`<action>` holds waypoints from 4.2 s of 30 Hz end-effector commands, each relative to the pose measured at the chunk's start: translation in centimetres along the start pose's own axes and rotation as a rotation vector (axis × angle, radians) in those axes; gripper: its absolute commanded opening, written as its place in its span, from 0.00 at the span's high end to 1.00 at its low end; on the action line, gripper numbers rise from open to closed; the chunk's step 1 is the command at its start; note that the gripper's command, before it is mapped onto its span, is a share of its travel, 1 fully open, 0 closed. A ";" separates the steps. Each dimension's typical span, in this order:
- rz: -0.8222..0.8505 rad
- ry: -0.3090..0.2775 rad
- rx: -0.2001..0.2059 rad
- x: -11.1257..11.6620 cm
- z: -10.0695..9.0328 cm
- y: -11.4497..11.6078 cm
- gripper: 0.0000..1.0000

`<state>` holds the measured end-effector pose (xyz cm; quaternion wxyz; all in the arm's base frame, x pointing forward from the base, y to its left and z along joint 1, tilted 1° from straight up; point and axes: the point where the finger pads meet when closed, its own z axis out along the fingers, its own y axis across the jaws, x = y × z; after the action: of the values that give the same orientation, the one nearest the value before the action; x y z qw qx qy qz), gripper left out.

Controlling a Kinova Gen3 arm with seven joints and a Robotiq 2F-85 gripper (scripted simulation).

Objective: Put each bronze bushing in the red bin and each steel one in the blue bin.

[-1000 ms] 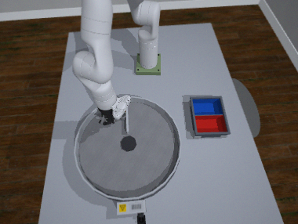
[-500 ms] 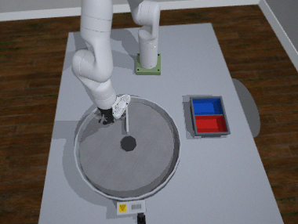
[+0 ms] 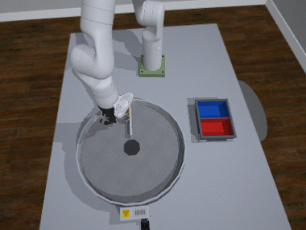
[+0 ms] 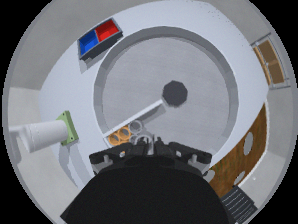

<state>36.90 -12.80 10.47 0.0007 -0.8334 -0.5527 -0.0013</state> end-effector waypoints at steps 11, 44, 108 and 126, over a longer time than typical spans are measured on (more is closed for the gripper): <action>-0.002 0.003 -0.015 0.1 -3.3 0.3 1.00; -0.068 0.003 -0.015 13.7 -3.1 -9.7 1.00; -0.177 0.003 -0.014 36.4 -2.5 -26.4 1.00; -0.177 0.003 -0.014 36.4 2.4 -26.3 1.00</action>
<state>26.96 30.98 8.42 -0.0045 -0.7819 -0.6233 -0.0093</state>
